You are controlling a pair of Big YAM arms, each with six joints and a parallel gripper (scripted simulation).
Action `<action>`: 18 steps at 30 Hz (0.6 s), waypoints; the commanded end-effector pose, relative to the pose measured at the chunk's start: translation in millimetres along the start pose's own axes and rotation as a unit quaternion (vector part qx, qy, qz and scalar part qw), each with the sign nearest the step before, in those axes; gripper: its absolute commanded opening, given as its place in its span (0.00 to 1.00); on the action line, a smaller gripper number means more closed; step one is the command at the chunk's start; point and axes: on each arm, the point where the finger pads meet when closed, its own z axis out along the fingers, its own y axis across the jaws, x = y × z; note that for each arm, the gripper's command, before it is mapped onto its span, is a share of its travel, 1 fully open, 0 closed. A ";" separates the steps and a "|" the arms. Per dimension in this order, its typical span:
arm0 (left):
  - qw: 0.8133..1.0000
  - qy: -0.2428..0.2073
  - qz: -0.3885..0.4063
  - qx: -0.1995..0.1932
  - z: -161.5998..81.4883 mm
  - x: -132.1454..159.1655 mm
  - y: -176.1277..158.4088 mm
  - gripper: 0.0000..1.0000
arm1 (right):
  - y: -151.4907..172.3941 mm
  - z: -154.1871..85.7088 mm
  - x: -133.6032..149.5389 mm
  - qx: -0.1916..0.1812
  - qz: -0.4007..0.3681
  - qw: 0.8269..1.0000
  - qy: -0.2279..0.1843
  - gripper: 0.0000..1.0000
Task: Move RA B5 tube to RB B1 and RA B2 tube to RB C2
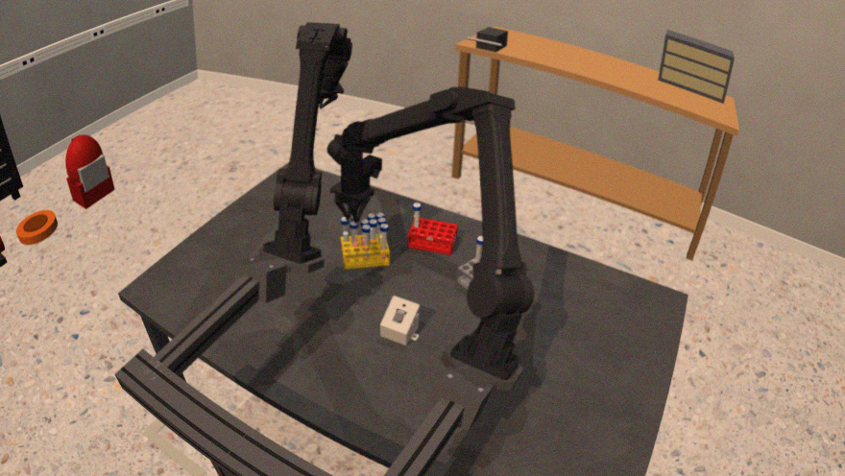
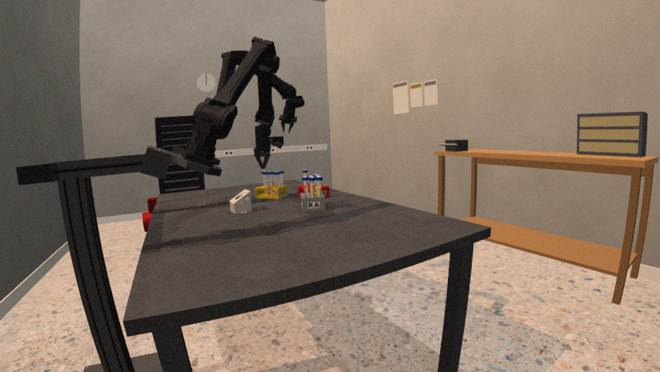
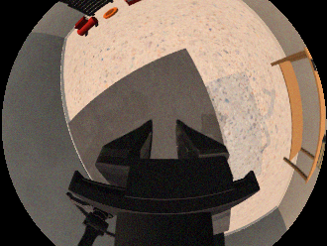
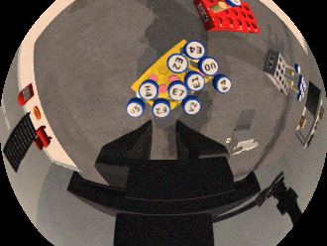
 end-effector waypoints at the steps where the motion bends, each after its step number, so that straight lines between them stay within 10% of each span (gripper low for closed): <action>1: 1.000 -0.015 -0.007 0.011 -12.6 -14.9 -5.1 0.30 | 24.8 -29.9 -6.1 -0.022 0.006 1.000 -0.011 0.30; 18: 1.000 -0.015 -0.007 0.011 -12.6 -14.9 -5.1 0.30 | 24.6 -86.1 -13.8 -0.034 0.011 0.999 -0.016 0.30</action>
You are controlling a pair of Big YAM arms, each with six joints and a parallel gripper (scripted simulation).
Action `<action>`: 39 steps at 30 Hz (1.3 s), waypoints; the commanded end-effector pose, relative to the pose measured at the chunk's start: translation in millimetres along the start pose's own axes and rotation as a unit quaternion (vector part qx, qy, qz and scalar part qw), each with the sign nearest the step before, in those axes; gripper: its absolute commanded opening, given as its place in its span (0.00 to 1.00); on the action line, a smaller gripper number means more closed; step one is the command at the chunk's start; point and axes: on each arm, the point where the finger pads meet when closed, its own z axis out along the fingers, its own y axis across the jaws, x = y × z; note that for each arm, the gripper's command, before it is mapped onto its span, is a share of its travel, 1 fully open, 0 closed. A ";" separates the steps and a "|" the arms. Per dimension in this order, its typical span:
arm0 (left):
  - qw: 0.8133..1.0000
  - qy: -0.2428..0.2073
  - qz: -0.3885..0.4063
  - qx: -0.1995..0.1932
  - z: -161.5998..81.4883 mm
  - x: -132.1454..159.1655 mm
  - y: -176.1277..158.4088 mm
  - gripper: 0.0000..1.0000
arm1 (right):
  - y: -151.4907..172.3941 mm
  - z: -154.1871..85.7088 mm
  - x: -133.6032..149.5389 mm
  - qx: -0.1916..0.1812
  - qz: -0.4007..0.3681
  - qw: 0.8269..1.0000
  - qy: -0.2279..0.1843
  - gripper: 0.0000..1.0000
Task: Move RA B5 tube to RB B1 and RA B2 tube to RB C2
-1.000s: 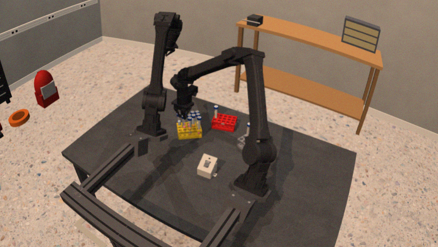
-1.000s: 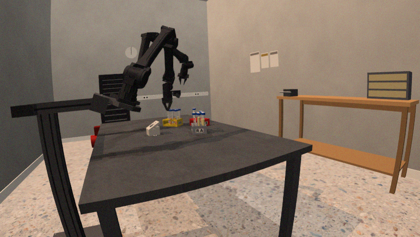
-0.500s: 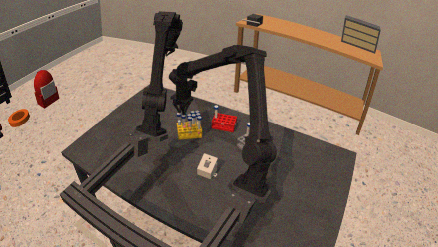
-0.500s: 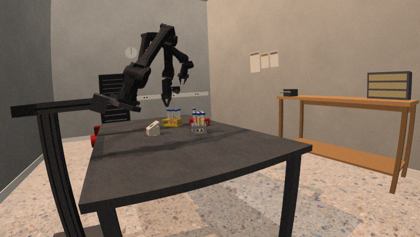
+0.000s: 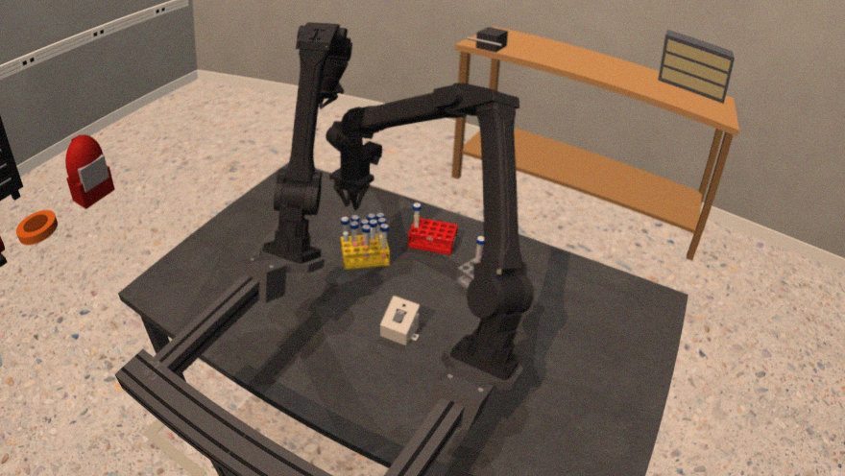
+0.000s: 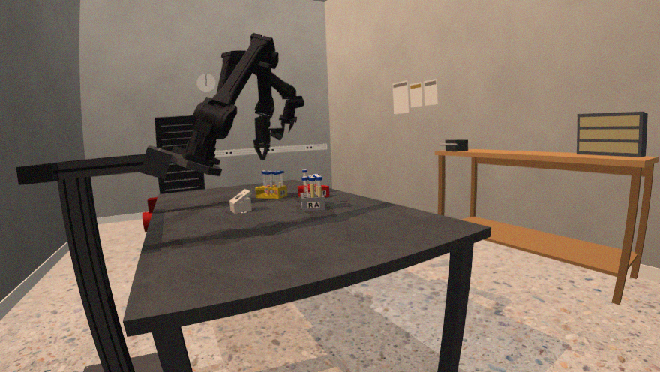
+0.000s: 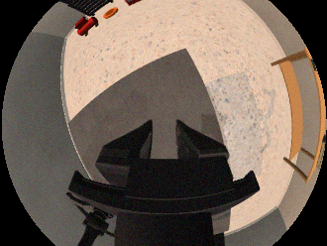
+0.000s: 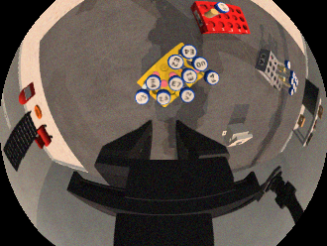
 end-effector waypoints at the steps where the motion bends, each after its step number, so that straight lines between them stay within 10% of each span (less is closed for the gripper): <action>1: 1.000 -0.015 -0.007 0.011 -12.6 -14.9 -5.1 0.30 | 22.6 -45.6 -12.3 -0.034 0.011 0.999 -0.016 0.30; 20: 1.000 -0.015 -0.007 0.011 -12.6 -14.9 -5.1 0.30 | -79.5 -19.6 -61.6 -0.017 0.251 0.968 -0.006 0.30; 33: 1.000 -0.015 -0.007 0.011 -12.6 -14.9 -5.1 0.30 | -154.6 -17.1 -104.6 -0.016 0.240 0.971 -0.009 0.30; 39: 1.000 -0.015 -0.007 0.011 -12.6 -14.9 -5.1 0.30 | -140.3 -13.9 -117.2 -0.013 0.228 0.974 -0.005 0.30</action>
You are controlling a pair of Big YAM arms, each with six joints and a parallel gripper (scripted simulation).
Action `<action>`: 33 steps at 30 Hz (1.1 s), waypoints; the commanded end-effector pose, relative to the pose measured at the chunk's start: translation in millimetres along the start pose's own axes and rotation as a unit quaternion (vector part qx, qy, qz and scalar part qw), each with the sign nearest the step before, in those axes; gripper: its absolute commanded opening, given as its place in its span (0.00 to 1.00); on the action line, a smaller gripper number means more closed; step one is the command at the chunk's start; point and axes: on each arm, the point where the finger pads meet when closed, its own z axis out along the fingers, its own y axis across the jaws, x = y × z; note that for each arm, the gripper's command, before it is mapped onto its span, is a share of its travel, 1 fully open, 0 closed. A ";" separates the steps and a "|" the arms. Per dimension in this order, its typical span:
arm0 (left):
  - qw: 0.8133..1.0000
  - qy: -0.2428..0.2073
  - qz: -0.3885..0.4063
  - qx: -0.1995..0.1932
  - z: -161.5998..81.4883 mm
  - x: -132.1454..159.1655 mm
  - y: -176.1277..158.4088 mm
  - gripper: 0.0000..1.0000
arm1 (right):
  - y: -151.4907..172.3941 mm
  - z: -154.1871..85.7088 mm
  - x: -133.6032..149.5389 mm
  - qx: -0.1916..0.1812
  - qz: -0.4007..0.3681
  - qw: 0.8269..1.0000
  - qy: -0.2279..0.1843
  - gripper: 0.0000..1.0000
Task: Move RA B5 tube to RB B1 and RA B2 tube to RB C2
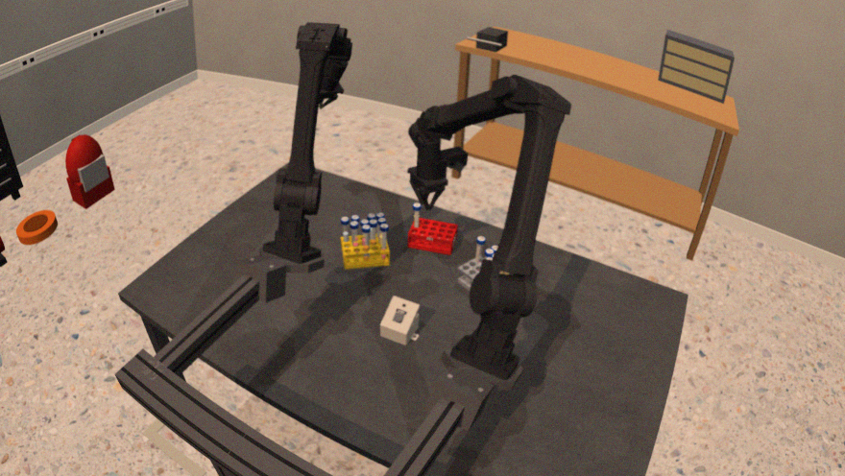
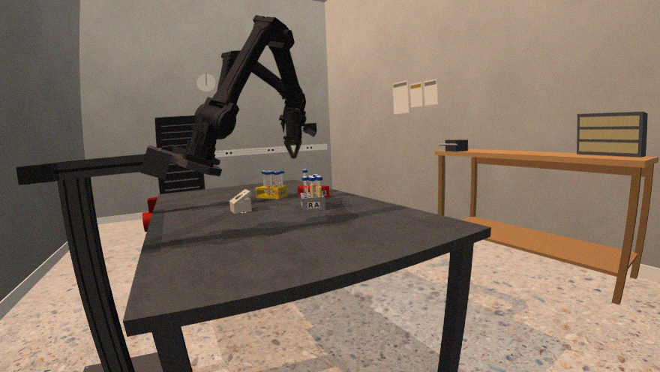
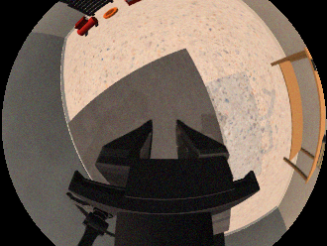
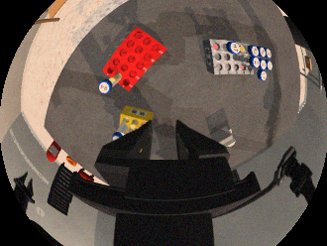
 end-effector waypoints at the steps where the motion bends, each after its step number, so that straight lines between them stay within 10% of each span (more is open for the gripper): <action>1: 1.000 -0.015 -0.007 0.011 -12.6 -14.9 -5.1 0.30 | 32.7 -9.2 5.6 -0.015 -0.026 1.000 0.002 0.30; 22: 1.000 -0.015 -0.007 0.011 -12.6 -14.9 -5.1 0.30 | 127.6 -9.6 -39.8 -0.012 -0.012 1.000 -0.001 0.30; 33: 1.000 -0.015 -0.007 0.011 -12.6 -14.9 -5.1 0.30 | 111.2 -20.8 -35.4 -0.021 -0.011 1.000 -0.003 0.30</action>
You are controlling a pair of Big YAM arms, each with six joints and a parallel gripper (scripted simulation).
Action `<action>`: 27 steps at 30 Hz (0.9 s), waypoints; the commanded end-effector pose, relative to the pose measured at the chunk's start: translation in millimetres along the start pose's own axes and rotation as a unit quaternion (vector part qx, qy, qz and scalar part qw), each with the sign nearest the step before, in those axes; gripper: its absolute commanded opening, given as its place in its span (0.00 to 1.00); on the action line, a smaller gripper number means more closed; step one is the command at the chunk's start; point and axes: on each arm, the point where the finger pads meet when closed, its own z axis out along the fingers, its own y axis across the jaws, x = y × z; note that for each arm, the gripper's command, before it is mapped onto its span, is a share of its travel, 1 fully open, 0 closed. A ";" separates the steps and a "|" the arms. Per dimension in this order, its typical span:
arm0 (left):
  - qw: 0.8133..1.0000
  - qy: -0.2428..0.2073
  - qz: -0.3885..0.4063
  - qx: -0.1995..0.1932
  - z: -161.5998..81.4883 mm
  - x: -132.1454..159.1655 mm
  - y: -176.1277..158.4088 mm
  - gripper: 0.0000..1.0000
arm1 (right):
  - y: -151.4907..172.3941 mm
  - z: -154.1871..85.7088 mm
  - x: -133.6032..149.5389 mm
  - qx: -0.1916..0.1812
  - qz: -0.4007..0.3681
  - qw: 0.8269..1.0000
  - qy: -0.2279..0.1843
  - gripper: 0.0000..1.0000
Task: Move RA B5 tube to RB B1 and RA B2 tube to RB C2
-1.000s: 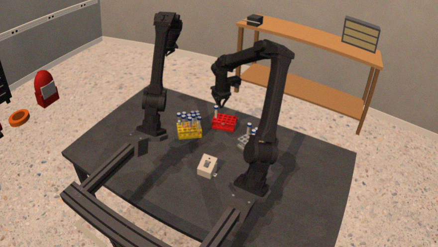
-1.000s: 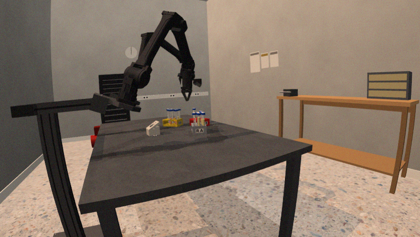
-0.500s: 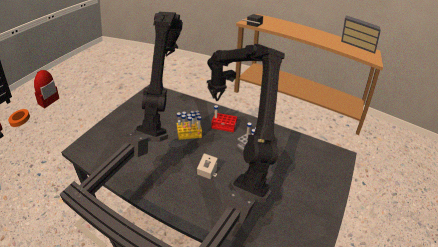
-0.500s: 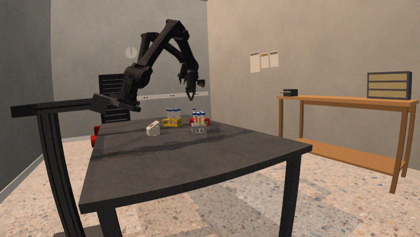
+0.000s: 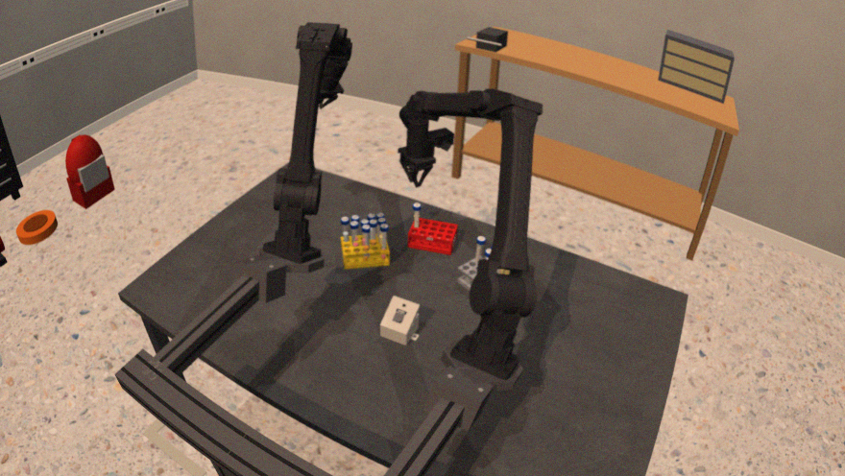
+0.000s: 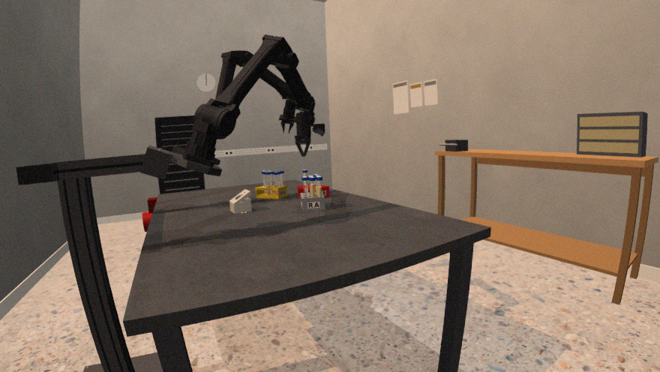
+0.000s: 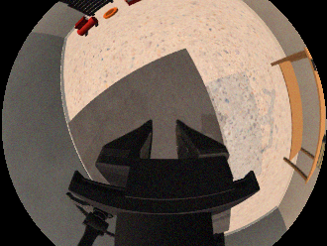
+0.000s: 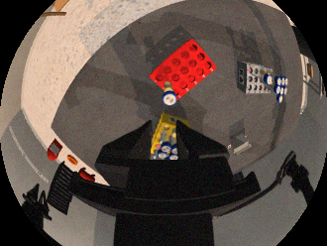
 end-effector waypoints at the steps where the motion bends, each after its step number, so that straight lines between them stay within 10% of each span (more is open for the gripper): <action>1: 1.000 -0.015 -0.007 0.011 -12.6 -14.9 -5.1 0.30 | 1.5 -18.3 -7.4 -0.019 0.004 1.000 -0.005 0.30; 27: 1.000 -0.015 -0.007 0.011 -12.6 -14.9 -5.1 0.30 | -10.6 51.6 -1.4 0.005 -0.001 1.000 0.001 0.30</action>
